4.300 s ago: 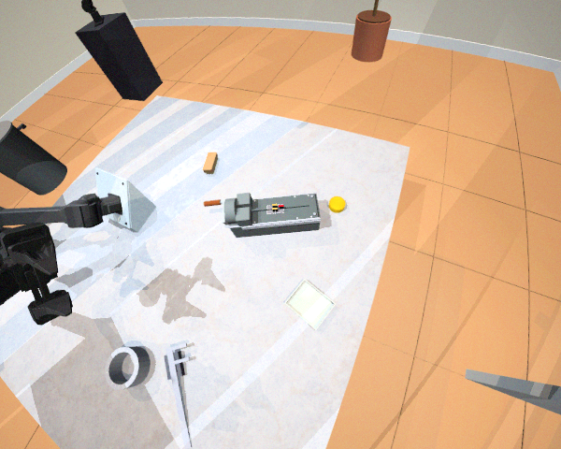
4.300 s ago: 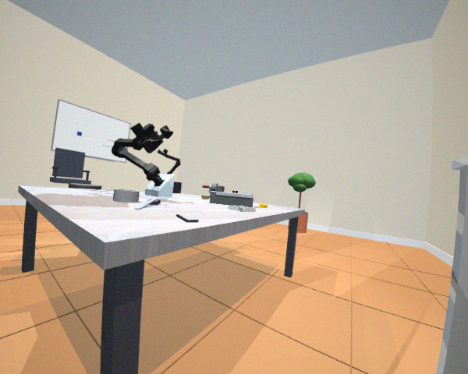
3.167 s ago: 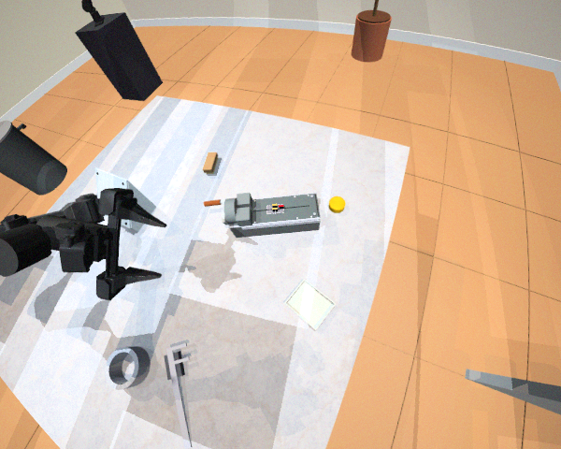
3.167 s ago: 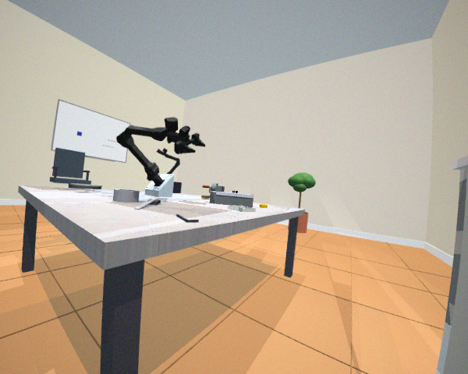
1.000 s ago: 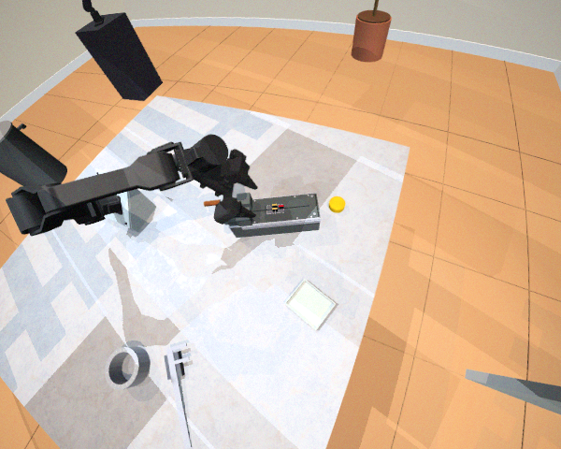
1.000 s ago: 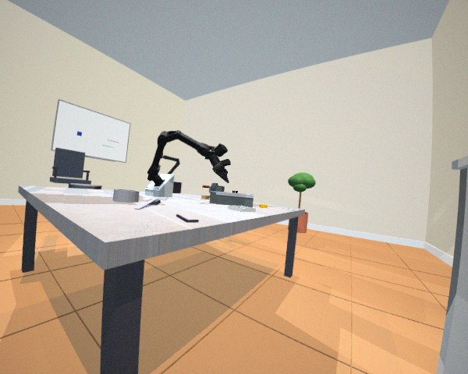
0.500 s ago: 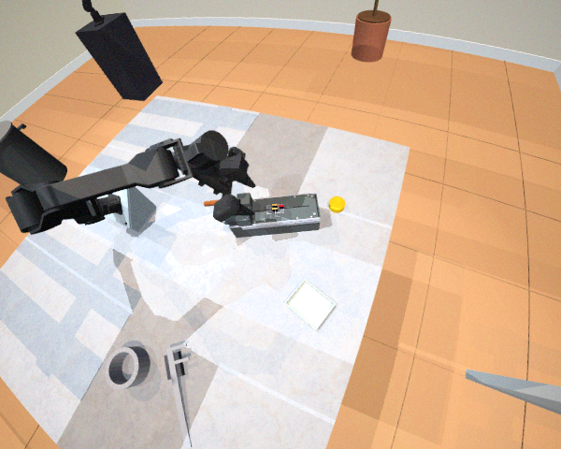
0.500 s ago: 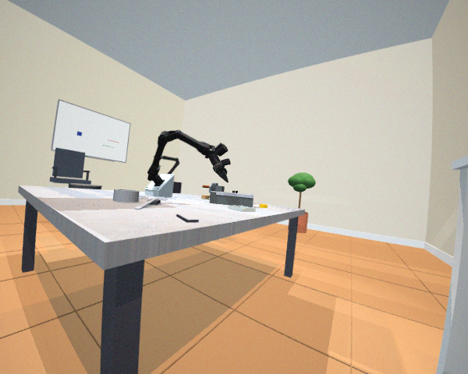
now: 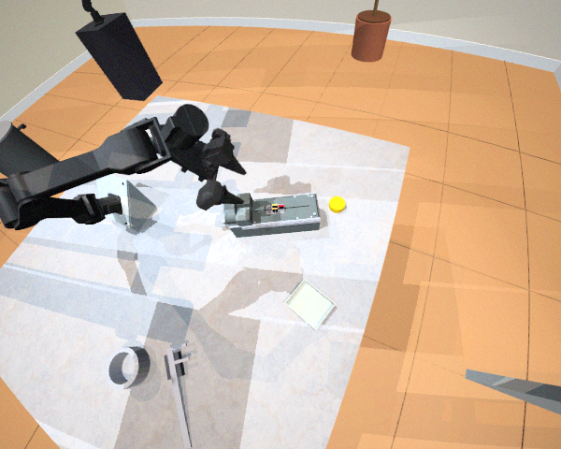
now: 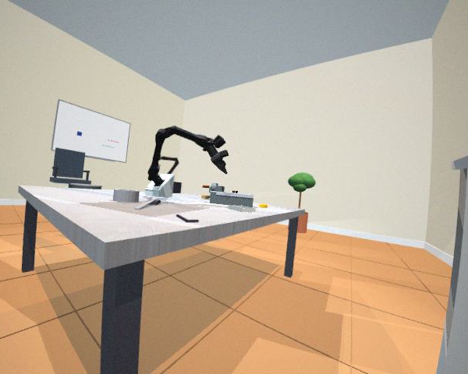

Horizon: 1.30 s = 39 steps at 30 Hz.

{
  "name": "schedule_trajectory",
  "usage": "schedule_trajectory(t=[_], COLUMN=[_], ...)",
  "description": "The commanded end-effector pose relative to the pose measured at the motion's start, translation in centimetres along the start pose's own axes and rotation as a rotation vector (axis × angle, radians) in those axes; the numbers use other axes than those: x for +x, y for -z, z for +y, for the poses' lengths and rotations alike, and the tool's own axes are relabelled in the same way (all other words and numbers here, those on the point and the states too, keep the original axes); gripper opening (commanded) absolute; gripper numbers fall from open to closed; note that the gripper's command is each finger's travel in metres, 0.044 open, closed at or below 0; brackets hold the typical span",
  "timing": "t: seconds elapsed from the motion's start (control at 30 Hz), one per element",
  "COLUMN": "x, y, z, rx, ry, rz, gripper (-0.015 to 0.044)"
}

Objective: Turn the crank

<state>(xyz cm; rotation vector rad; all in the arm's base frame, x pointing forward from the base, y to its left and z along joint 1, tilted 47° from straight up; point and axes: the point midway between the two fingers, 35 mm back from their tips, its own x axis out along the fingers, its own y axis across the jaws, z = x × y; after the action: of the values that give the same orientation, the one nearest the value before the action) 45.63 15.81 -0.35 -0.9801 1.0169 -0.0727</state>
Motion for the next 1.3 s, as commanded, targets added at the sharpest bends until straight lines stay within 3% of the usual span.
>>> schedule_trajectory(t=[0.0, 0.8, 1.27], x=[-1.3, -6.5, -2.4], y=[1.1, 8.6, 11.7], z=[0.4, 2.8, 3.2], rx=[0.008, 0.026, 0.025], ry=[-0.015, -0.087, -0.086], rz=[-0.019, -0.12, -0.119], gripper=[0.044, 0.044, 0.044])
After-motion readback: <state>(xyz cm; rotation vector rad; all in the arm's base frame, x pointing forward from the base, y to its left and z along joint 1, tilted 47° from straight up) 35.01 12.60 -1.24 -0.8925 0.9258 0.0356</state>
